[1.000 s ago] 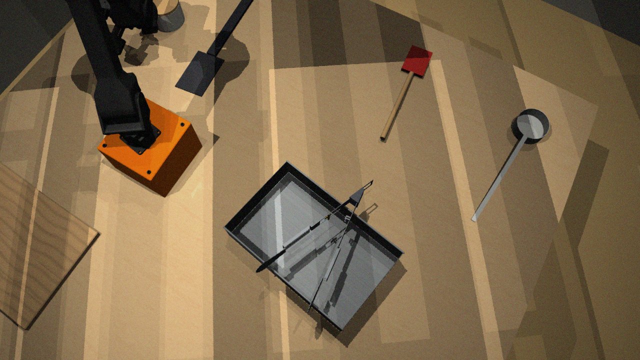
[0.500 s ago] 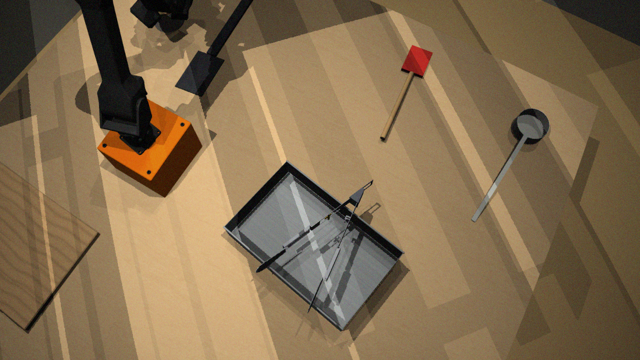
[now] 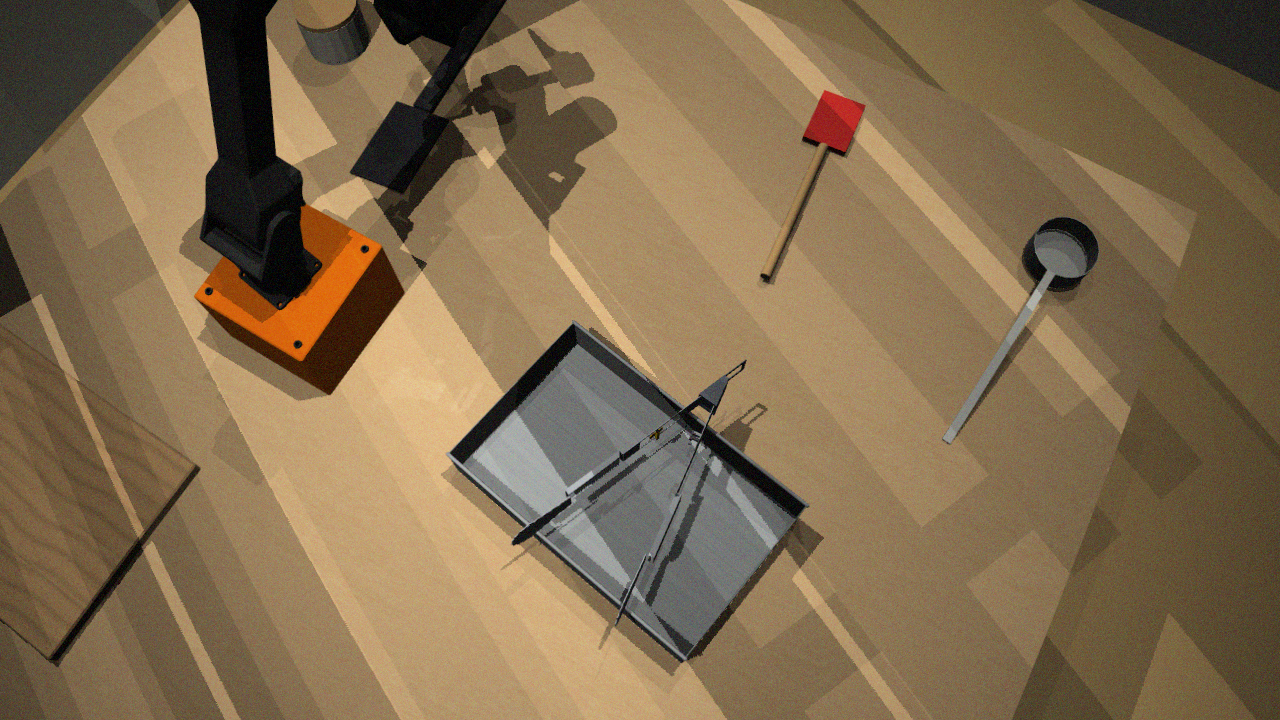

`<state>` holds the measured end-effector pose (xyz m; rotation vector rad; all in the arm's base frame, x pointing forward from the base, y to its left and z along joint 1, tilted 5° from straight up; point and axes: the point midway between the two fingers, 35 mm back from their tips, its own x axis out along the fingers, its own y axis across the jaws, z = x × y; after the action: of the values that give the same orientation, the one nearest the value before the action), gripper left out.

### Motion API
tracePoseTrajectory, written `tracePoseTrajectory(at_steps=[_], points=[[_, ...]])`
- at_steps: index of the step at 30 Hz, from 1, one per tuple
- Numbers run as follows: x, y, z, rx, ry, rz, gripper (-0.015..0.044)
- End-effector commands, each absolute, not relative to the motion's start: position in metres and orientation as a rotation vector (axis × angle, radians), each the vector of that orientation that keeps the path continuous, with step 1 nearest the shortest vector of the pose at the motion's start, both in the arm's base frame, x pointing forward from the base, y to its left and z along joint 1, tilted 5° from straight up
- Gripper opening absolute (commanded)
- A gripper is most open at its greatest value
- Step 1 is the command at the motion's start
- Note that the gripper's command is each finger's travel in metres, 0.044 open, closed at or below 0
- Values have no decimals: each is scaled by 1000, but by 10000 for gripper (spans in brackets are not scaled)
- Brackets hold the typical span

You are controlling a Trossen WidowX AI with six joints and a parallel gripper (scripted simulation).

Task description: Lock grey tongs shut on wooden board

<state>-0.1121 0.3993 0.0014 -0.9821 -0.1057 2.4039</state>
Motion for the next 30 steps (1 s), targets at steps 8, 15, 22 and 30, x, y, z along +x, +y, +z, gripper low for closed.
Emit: tracePoseTrajectory(at_steps=[8, 15, 22, 30], points=[[-31, 425, 1, -1048, 8, 2193, 440], [37, 434, 4, -1075, 91, 2032, 440], [126, 427, 9, -1138, 230, 1839, 440], [261, 376, 19, -1224, 495, 1559, 440]])
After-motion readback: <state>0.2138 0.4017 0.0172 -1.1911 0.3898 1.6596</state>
